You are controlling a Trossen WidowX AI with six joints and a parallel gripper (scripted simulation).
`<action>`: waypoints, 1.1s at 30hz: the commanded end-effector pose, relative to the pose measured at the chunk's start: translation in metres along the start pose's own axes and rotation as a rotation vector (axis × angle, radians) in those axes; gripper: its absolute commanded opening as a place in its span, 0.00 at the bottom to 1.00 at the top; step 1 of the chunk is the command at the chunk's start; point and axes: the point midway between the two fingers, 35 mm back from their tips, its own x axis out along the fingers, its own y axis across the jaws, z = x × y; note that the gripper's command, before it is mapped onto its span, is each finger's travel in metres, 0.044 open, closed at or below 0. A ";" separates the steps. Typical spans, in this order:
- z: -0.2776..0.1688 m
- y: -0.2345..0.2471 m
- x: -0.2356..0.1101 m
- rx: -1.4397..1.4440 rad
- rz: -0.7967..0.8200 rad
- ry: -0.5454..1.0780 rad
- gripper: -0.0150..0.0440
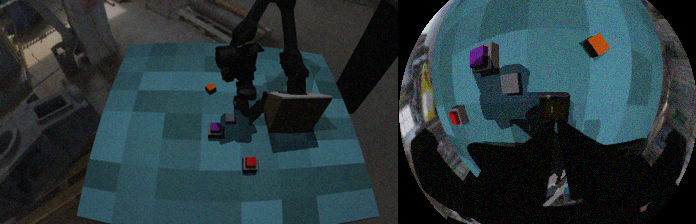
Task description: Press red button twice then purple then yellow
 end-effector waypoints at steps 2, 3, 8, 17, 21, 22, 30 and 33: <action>-0.002 -0.001 0.008 -0.008 -0.007 -0.001 0.29; -0.002 0.000 0.009 -0.008 -0.007 -0.001 0.29; -0.001 0.000 0.018 -0.008 -0.006 -0.001 0.29; -0.001 0.000 0.032 -0.008 -0.007 -0.001 0.29; -0.002 -0.001 0.038 -0.008 -0.008 -0.001 0.29; -0.002 -0.001 0.040 -0.008 -0.009 -0.001 0.29; -0.002 -0.001 0.042 -0.008 -0.009 -0.001 0.29; -0.002 -0.001 0.042 -0.008 -0.009 -0.001 0.29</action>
